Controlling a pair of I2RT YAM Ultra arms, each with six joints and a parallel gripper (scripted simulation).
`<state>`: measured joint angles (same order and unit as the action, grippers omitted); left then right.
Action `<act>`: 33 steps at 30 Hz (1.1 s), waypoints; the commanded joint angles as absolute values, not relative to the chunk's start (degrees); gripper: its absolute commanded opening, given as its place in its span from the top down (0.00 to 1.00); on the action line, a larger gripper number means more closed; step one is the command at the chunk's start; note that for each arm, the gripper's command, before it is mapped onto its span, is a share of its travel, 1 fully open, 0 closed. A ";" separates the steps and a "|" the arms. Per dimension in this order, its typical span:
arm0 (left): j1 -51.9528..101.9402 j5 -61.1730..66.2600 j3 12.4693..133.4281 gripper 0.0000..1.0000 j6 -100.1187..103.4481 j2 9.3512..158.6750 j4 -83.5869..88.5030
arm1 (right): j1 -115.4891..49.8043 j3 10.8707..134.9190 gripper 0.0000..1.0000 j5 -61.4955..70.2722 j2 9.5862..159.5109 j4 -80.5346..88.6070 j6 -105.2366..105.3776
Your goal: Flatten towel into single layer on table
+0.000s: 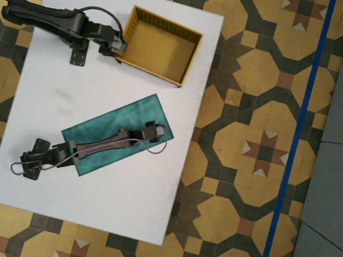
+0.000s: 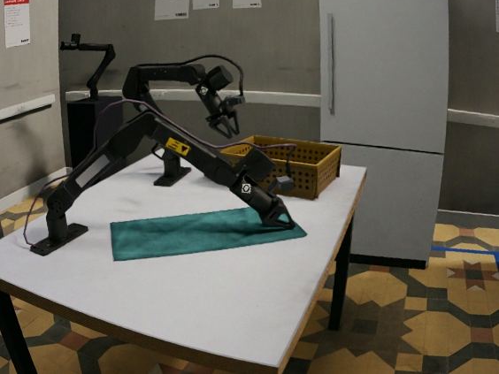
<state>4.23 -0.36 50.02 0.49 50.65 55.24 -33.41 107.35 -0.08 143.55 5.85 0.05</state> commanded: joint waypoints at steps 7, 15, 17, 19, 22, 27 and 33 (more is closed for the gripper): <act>3.71 0.05 52.31 0.36 -0.01 50.72 54.65 | -30.26 108.71 0.85 -0.10 143.21 4.86 -0.35; 3.71 0.05 52.31 0.36 -0.01 50.72 54.65 | -31.40 108.86 0.85 0.15 144.25 4.95 -0.33; 3.71 0.05 52.31 0.36 -0.01 50.72 54.65 | -31.40 108.86 0.85 0.15 144.25 4.95 -0.33; 3.71 0.05 52.31 0.36 -0.01 50.72 54.65 | -30.73 110.11 0.85 0.14 140.85 7.79 -0.32; 3.71 0.05 52.31 0.36 -0.01 50.72 54.65 | -28.23 109.95 0.85 0.06 141.17 6.25 -0.34; 3.71 0.05 52.31 0.36 -0.01 50.72 54.65 | -28.19 109.51 0.85 0.00 144.22 3.39 -0.33; 3.71 0.05 52.31 0.36 -0.01 50.72 54.65 | -29.33 109.17 0.85 0.08 145.16 3.33 -0.33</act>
<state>4.23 -0.36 50.02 0.49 50.65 55.24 -28.49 107.61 0.08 144.90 2.04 0.03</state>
